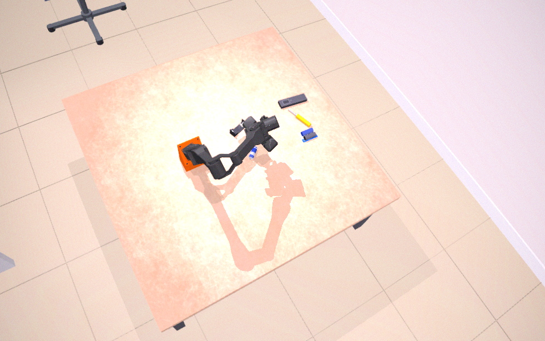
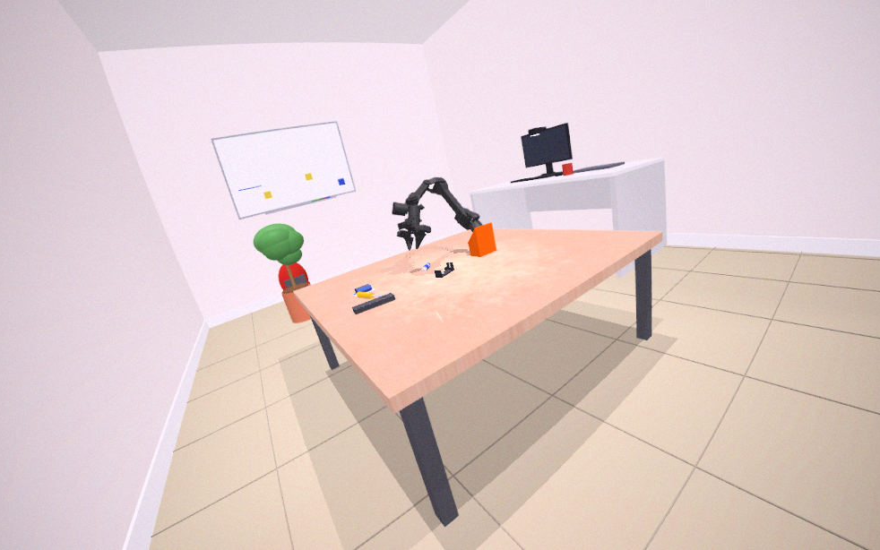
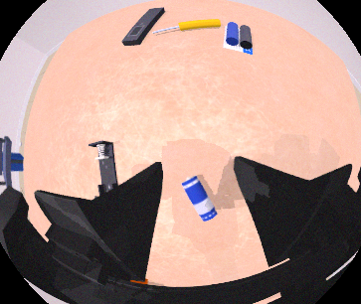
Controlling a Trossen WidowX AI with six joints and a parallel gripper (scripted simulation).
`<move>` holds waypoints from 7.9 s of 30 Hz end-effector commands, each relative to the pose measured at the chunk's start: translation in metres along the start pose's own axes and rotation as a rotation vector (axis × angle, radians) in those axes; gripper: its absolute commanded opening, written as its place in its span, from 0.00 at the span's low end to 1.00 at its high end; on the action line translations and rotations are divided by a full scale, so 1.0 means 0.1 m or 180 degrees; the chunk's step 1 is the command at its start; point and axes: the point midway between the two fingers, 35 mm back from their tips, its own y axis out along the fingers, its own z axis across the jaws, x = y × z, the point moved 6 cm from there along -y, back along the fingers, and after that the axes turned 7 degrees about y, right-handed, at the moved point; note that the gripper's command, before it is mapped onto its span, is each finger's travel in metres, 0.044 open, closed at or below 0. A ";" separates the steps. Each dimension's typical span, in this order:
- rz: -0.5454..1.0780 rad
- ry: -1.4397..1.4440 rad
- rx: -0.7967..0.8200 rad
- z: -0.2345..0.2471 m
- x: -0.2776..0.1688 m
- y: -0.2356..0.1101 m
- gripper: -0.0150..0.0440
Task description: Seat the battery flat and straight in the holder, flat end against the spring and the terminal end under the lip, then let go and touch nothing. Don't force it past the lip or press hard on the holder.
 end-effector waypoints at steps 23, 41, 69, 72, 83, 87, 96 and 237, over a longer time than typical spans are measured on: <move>0.1504 -0.1459 -0.0195 0.01 -0.41 0.62 0.67; 0.1507 -0.1461 -0.0203 -0.04 -0.54 0.87 0.67; 0.1488 -0.1458 -0.0200 0.04 -0.36 0.52 0.40; 0.1505 -0.1460 -0.0198 0.04 -0.33 0.43 0.40; 0.1520 -0.3093 0.0240 0.33 -0.22 0.47 0.40; 0.1504 -0.3865 0.0447 0.47 -0.18 0.49 0.40; 0.1413 -0.5558 0.0910 0.79 -0.11 0.51 0.40; 0.1122 -0.9011 0.4694 1.65 0.08 1.38 0.40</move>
